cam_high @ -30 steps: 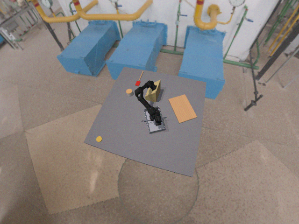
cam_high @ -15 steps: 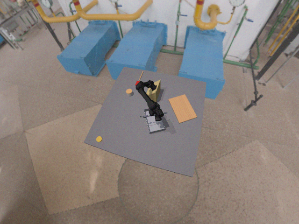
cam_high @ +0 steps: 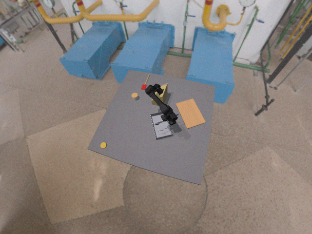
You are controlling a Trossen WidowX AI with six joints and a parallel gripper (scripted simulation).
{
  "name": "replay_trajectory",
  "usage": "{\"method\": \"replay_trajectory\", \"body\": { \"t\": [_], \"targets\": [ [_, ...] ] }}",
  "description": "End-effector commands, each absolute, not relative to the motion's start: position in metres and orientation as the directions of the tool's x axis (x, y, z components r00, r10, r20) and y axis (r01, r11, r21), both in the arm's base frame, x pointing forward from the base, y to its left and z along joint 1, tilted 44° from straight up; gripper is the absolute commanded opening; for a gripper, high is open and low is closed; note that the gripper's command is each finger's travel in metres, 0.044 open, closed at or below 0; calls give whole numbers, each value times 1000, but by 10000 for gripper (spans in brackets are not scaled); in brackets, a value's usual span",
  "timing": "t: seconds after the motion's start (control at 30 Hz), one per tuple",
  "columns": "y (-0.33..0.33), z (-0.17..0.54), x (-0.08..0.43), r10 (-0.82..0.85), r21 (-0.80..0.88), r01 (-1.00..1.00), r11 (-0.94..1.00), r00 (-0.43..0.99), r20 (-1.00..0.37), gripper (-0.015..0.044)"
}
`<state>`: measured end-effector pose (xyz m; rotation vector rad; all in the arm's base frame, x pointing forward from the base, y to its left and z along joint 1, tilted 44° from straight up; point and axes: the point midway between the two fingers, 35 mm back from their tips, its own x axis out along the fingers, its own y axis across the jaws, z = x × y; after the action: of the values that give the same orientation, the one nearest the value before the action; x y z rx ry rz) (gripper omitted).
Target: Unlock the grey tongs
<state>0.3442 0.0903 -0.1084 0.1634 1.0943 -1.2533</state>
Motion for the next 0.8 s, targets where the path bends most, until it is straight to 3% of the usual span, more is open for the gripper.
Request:
{"method": "replay_trajectory", "body": {
  "t": [0.0, 0.37, 0.6, 0.77],
  "targets": [
    [113, -124, 332, -671, -507, 727, 463, -86, -736, -150],
    [166, -171, 283, -675, -650, 384, 655, -90, -733, -150],
    [174, -176, 275, -673, -660, 330, 675, -90, -734, -150],
    [195, -188, 253, -666, -670, 183, 720, -89, -740, -150]
  ]
}}
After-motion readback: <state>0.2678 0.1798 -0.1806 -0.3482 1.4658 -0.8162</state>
